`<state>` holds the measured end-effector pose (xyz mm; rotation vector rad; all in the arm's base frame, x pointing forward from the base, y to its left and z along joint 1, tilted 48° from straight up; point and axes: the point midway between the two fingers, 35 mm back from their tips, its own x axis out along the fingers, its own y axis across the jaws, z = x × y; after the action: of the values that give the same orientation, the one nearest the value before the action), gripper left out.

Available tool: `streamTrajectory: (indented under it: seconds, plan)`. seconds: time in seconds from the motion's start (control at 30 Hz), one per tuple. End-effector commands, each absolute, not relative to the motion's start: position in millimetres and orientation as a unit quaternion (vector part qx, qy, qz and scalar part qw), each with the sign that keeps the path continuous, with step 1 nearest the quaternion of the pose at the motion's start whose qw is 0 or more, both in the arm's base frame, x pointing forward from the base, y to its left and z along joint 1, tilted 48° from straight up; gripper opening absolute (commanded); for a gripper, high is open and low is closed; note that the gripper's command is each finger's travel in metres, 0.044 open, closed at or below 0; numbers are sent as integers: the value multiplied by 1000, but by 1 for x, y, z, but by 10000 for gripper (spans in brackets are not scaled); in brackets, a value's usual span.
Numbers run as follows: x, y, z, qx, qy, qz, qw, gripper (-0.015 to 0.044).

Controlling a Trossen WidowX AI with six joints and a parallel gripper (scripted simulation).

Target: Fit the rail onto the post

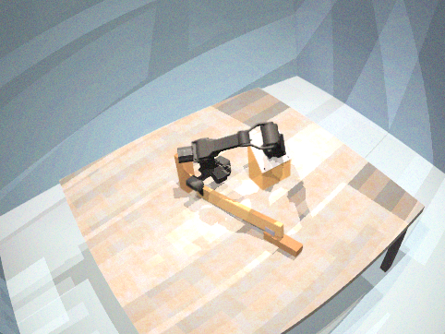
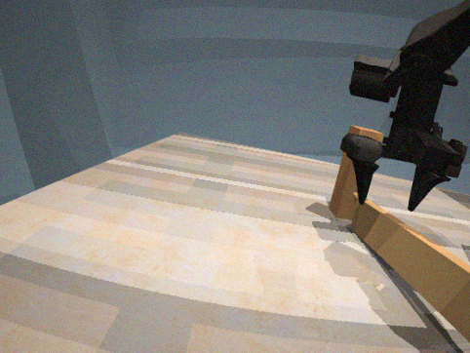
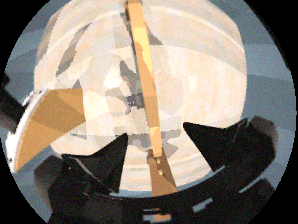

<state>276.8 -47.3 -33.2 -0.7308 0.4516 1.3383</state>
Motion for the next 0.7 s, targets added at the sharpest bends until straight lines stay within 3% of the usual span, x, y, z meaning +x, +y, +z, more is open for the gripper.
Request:
streamTrajectory:
  seconds: [0.0, 0.67]
  plan:
    - [278, -42, -39, -326, 204, 601, 701, 440]
    - [285, -20, -61, -325, 203, 601, 701, 440]
